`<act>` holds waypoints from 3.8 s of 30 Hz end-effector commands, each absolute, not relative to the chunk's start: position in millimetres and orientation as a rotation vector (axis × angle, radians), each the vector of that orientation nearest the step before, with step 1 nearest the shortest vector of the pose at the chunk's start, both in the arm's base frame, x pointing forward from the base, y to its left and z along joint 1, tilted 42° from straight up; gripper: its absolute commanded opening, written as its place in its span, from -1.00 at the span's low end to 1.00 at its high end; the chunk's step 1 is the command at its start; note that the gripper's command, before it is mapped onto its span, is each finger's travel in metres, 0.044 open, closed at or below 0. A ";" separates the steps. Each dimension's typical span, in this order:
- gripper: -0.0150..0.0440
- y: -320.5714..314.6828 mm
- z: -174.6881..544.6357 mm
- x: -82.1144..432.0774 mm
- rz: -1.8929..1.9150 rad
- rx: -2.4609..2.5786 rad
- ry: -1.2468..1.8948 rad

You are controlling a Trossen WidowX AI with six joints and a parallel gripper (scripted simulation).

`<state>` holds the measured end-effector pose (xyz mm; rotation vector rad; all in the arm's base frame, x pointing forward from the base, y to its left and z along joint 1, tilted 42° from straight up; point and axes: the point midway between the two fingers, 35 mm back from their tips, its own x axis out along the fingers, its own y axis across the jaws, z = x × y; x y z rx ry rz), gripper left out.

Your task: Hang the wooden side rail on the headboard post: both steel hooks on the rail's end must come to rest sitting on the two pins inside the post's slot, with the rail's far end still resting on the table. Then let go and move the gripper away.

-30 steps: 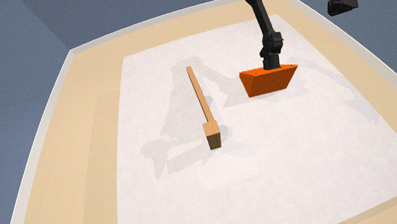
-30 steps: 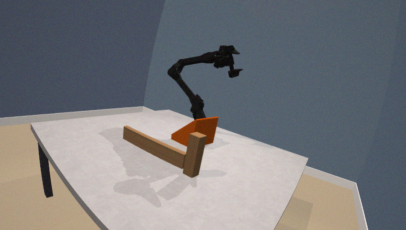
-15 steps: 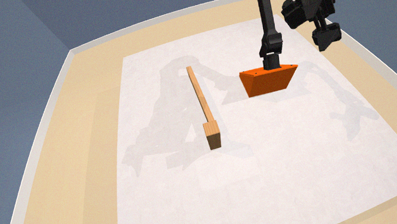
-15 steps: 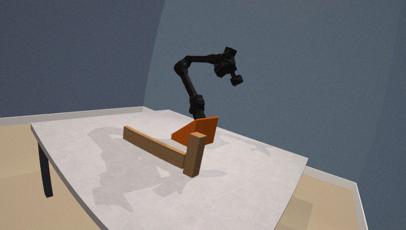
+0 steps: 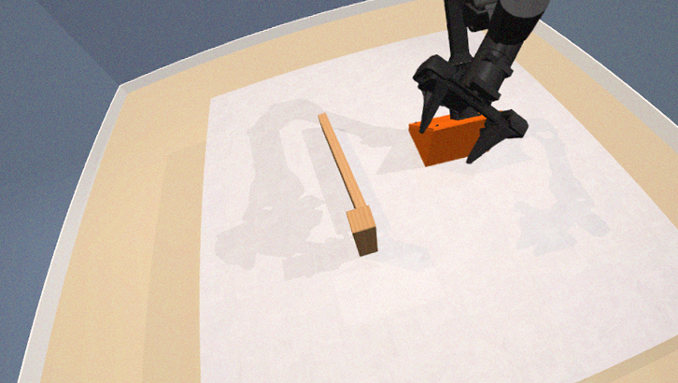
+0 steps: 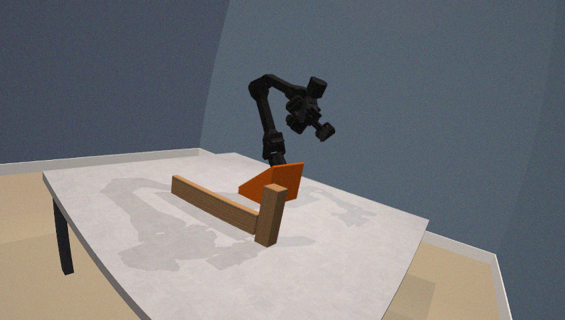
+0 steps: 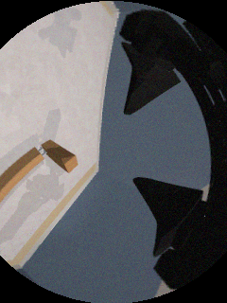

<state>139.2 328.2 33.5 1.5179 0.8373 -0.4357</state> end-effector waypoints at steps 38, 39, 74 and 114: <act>1.00 196.4 -76.2 242.6 -1.006 1.811 0.336; 1.00 196.4 -76.2 242.6 -1.006 1.811 0.336; 1.00 167.3 -68.4 273.4 -0.362 0.374 1.076; 1.00 141.0 -44.6 295.3 1.002 -1.146 0.927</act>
